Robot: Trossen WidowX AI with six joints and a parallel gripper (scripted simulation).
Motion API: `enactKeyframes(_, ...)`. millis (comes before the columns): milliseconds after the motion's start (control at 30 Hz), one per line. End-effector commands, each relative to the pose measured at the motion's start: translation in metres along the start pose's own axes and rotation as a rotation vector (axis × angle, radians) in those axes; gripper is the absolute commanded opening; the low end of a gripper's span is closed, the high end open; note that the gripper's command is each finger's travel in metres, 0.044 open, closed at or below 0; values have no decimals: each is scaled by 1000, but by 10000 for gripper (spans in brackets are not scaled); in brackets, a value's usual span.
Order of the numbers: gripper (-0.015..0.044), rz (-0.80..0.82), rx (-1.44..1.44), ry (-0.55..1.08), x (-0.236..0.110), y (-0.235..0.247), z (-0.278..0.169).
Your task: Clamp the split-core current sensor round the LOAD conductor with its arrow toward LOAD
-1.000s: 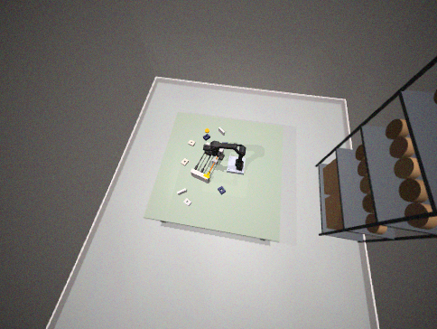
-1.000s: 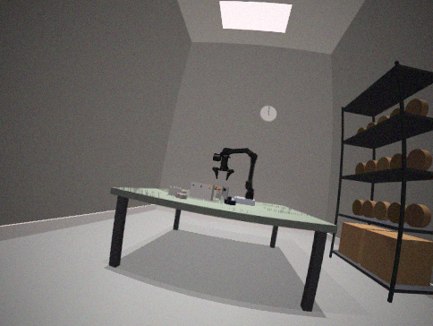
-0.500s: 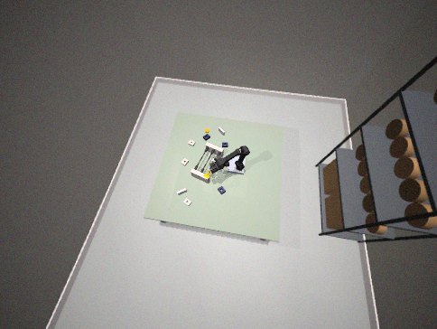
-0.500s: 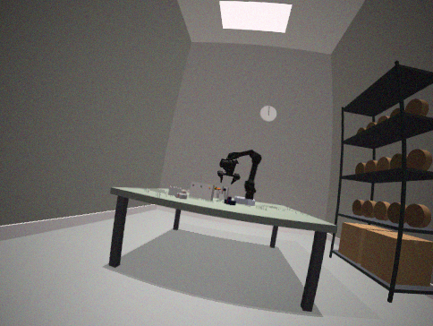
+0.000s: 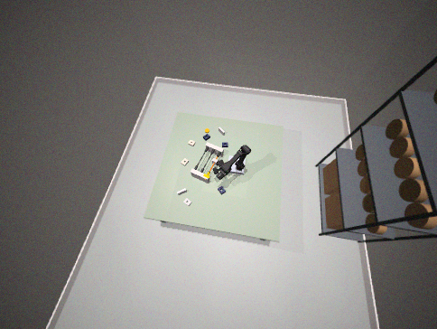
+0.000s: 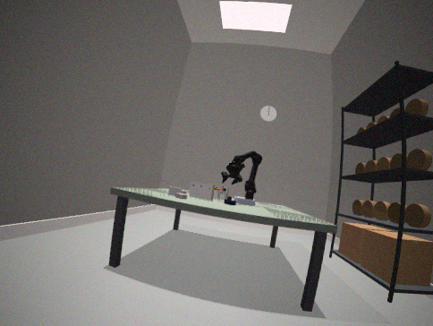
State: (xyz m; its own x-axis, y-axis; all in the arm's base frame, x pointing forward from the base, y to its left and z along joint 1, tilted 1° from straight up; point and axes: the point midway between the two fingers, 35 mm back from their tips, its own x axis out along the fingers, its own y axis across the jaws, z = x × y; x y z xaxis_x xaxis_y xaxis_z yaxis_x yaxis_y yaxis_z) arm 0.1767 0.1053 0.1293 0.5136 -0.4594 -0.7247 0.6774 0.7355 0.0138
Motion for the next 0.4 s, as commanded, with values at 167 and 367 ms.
enactKeyframes(167,440,-3,-3,6,0,0,-1)
enactKeyframes(367,440,-49,53,61,3,0,3)
